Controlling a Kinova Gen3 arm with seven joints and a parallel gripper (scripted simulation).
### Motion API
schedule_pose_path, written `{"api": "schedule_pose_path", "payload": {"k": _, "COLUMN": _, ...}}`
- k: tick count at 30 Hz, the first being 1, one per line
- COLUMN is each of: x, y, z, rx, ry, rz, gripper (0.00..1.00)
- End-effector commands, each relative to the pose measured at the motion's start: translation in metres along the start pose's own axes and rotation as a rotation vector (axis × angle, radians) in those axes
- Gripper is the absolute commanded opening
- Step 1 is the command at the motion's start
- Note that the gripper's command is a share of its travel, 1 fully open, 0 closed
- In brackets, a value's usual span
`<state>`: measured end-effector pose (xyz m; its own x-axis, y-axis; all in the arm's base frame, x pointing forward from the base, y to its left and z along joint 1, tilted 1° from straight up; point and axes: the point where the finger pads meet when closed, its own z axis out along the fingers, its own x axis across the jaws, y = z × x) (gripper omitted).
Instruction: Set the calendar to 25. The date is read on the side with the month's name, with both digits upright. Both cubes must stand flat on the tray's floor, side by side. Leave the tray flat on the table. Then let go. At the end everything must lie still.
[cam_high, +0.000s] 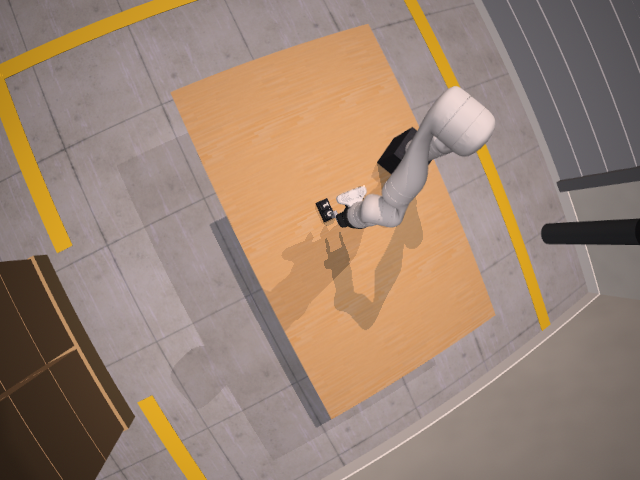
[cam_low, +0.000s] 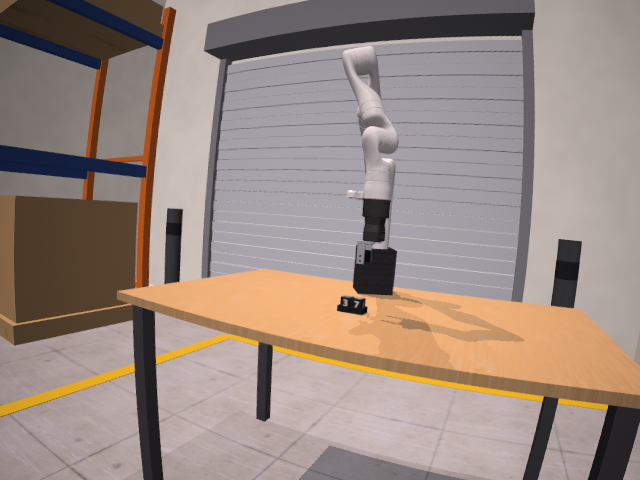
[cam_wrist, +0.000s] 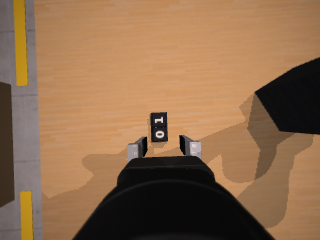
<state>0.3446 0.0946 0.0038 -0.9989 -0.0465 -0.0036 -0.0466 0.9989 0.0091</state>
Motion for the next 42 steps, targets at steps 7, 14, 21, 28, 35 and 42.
{"api": "schedule_pose_path", "payload": {"k": 7, "x": -0.006, "y": -0.003, "z": -0.035, "rx": -0.003, "ry": -0.019, "rz": 0.01, "gripper": 1.0}}
{"api": "schedule_pose_path", "payload": {"k": 14, "x": -0.006, "y": -0.003, "z": -0.039, "rx": -0.003, "ry": -0.019, "rz": 0.01, "gripper": 1.0}}
{"api": "schedule_pose_path", "payload": {"k": 21, "x": -0.006, "y": -0.003, "z": -0.039, "rx": -0.003, "ry": -0.019, "rz": 0.01, "gripper": 1.0}}
{"api": "schedule_pose_path", "payload": {"k": 28, "x": -0.006, "y": -0.003, "z": -0.039, "rx": -0.003, "ry": -0.019, "rz": 0.01, "gripper": 1.0}}
{"api": "schedule_pose_path", "payload": {"k": 35, "x": -0.006, "y": -0.003, "z": -0.039, "rx": -0.003, "ry": -0.019, "rz": 0.01, "gripper": 1.0}}
{"api": "schedule_pose_path", "payload": {"k": 42, "x": -0.006, "y": -0.003, "z": -0.039, "rx": -0.003, "ry": -0.019, "rz": 0.01, "gripper": 1.0}}
